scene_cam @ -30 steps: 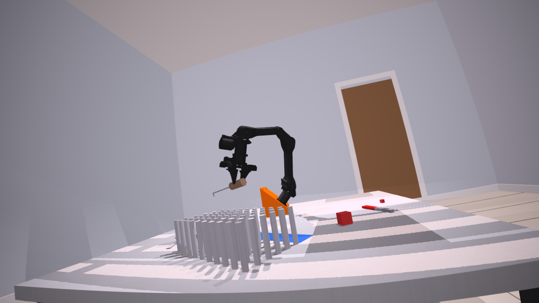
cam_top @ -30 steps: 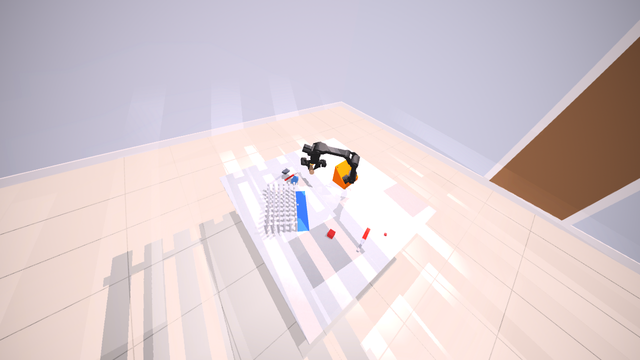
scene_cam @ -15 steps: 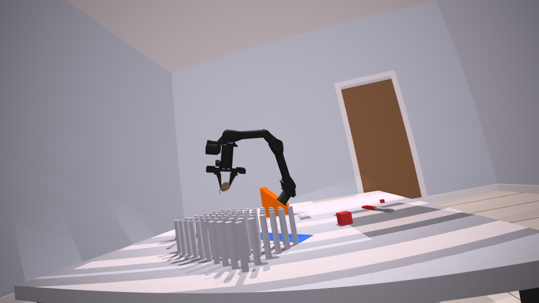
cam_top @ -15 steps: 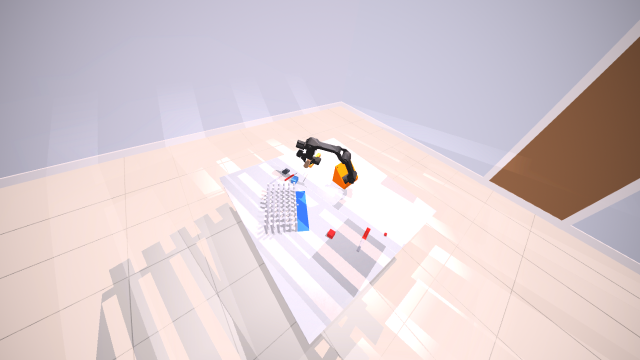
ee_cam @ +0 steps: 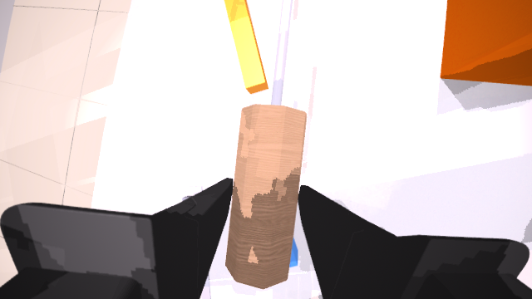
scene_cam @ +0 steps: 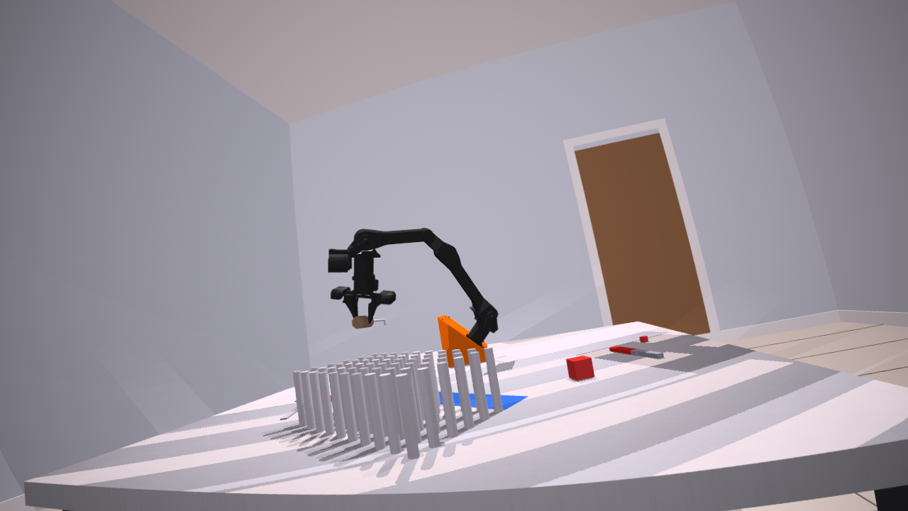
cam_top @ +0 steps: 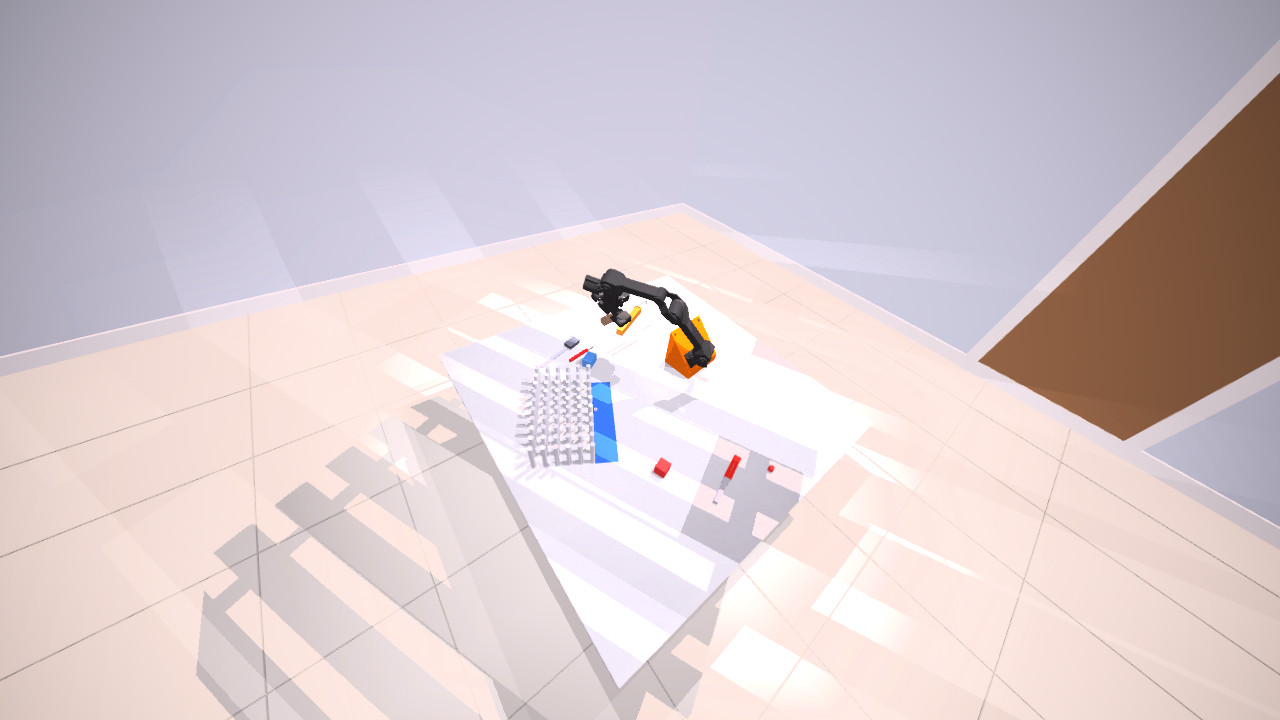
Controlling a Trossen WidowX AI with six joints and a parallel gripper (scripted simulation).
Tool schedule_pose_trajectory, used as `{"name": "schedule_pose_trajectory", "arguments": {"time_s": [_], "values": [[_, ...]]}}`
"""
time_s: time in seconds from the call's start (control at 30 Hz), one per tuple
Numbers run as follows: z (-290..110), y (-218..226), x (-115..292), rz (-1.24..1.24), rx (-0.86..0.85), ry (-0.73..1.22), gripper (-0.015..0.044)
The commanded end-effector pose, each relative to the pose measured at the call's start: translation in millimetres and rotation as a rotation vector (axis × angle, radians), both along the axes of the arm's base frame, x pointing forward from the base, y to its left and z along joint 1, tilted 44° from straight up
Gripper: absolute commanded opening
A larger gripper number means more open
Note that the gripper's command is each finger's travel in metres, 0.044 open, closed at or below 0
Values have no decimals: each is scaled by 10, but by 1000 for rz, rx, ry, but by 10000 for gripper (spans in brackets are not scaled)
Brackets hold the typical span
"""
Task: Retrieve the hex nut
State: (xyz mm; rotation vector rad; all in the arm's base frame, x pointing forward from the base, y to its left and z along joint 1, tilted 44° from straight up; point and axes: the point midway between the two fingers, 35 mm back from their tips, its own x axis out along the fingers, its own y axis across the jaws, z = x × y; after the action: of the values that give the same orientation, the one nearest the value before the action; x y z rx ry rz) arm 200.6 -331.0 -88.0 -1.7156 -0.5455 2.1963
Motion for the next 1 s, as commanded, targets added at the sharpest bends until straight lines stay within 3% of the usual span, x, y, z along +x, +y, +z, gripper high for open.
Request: {"name": "schedule_pose_trajectory", "arguments": {"time_s": [0.0, 0.97], "values": [[-126, -85, -96, -77, -30, 85, 0], [-273, -4, -64, -81, -32, 88, 0]]}}
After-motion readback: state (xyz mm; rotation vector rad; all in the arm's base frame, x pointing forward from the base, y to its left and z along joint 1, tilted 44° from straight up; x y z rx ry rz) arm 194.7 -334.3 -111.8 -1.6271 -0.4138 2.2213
